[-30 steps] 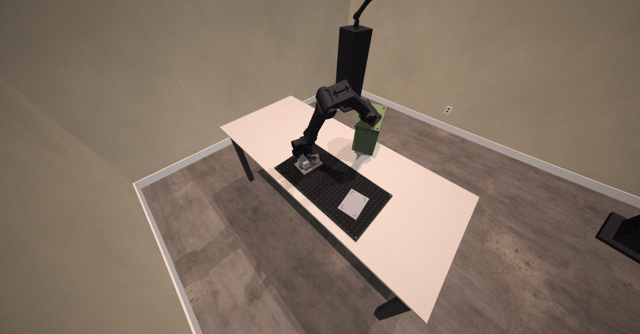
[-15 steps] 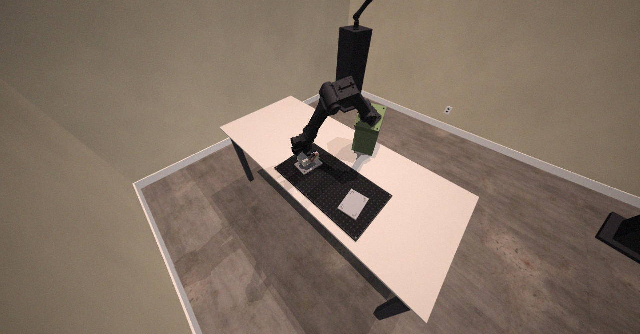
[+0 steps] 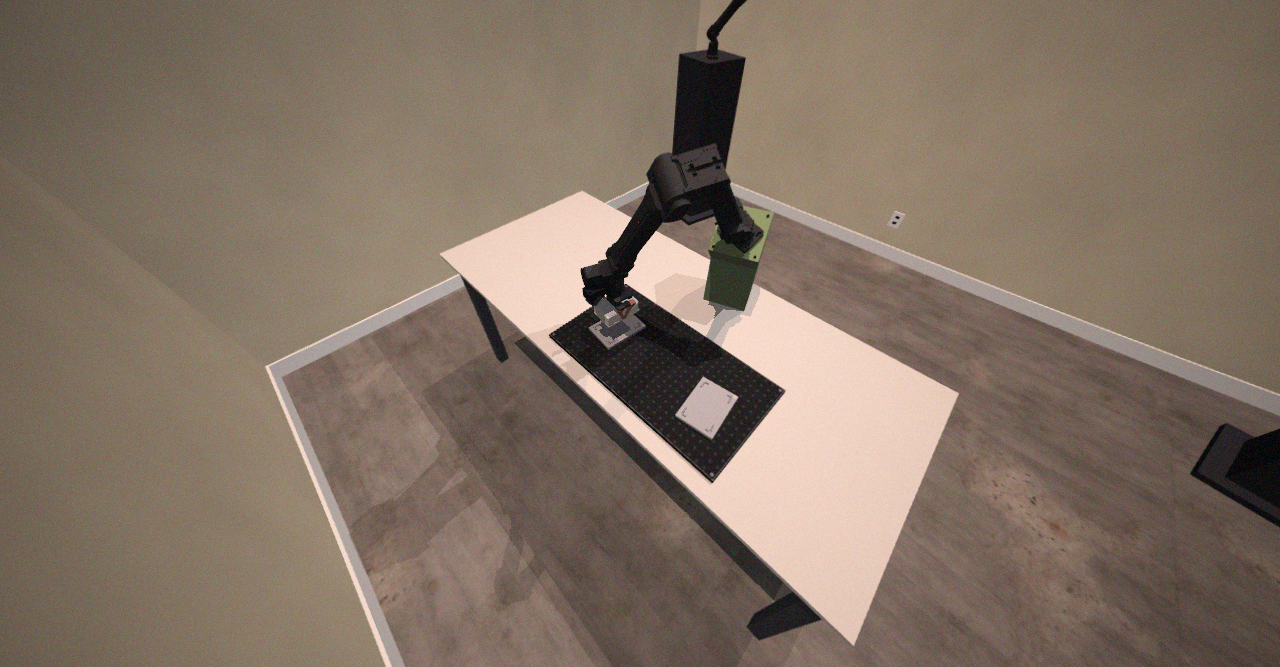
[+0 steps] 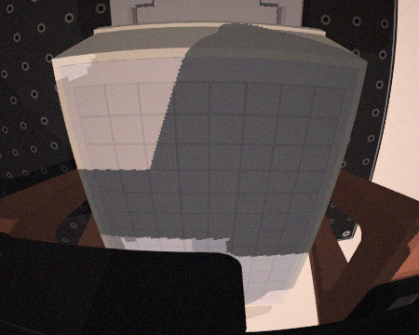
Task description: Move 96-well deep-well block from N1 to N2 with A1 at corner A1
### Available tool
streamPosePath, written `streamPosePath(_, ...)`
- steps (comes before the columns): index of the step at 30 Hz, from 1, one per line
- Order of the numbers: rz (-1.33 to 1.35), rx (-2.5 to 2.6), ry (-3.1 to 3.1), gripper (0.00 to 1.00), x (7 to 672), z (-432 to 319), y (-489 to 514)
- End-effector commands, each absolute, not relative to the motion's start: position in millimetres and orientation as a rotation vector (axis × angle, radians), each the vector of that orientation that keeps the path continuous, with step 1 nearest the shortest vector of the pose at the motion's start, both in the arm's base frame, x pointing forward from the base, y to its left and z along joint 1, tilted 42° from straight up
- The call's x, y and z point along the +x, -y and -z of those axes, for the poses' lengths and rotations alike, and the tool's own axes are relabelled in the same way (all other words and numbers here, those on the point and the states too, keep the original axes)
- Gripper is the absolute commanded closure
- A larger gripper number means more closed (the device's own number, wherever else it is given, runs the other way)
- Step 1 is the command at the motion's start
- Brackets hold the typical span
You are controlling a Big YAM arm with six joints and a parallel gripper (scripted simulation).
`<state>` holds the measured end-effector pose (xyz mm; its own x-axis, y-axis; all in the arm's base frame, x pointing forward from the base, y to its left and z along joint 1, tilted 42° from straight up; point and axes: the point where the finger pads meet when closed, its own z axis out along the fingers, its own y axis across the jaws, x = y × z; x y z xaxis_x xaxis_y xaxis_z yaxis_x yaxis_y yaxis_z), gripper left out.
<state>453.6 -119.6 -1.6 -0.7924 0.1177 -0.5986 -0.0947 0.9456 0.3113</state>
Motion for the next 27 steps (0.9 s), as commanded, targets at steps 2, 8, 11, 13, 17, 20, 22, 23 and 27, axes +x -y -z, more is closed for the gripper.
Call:
streamPosePath(2,-0.411,0.013,-2.431,1.0,449.3,-13.3,130.5)
streamPosePath(8,-0.408,0.012,-2.429,1.0,445.0,-20.8,133.8)
streamPosePath(11,-0.419,0.007,-2.434,1.0,448.8,-15.4,127.8)
streamPosePath(13,-0.419,0.007,-2.434,1.0,448.7,-15.5,127.8)
streamPosePath(17,-0.419,0.007,-2.434,1.0,448.7,-15.5,127.8)
streamPosePath(20,-0.419,0.007,-2.434,1.0,448.7,-15.5,127.8)
streamPosePath(22,-0.419,0.007,-2.434,1.0,448.7,-15.5,127.8)
streamPosePath(23,-0.419,0.007,-2.434,1.0,448.7,-15.5,127.8)
streamPosePath(27,-0.419,0.007,-2.434,1.0,448.7,-15.5,127.8)
